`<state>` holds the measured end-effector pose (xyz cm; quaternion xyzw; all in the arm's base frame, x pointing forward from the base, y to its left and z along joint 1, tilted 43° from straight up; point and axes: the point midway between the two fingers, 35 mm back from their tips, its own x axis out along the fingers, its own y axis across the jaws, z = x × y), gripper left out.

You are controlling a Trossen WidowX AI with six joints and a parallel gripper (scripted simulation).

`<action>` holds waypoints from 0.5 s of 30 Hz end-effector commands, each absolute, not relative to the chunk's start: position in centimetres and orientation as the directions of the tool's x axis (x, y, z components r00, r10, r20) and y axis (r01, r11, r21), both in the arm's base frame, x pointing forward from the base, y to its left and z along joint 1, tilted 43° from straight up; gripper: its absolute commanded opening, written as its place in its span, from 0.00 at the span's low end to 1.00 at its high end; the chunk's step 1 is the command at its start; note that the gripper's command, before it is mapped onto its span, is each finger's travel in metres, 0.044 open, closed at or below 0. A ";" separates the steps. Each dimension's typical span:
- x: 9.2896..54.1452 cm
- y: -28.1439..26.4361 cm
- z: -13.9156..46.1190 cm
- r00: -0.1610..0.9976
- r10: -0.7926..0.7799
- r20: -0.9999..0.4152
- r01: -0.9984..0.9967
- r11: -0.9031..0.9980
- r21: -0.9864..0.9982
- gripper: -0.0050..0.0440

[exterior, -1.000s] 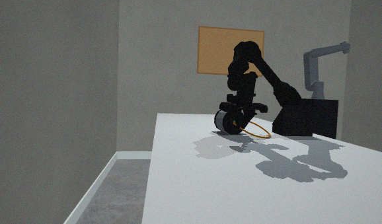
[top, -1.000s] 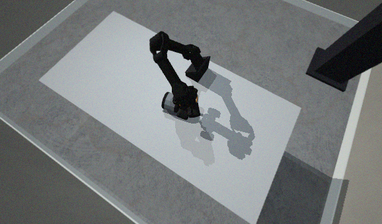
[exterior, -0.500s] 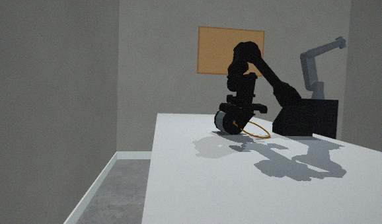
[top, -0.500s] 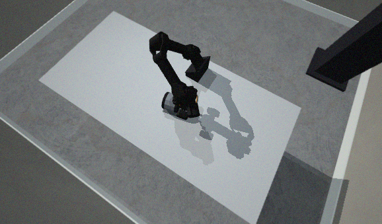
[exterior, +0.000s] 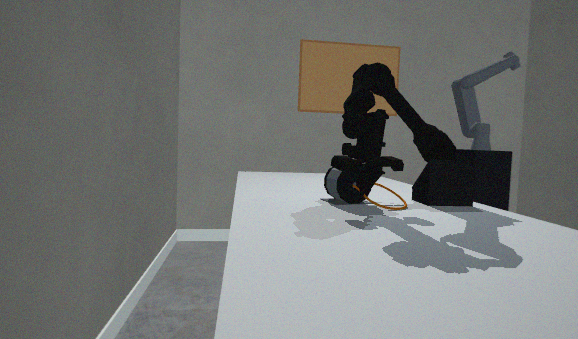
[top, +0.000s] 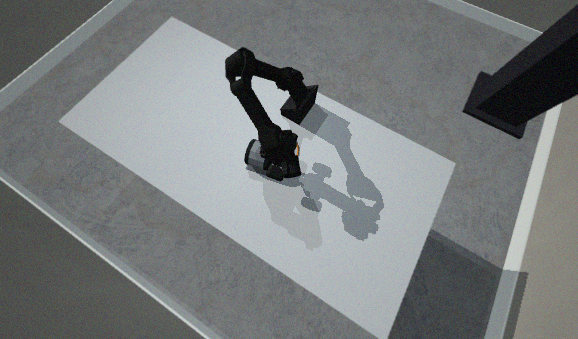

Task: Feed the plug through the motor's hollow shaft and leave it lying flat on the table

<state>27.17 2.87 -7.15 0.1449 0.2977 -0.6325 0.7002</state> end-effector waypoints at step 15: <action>27.4 2.7 -6.7 0.025 -0.799 -0.601 0.973 0.158 -0.169 0.30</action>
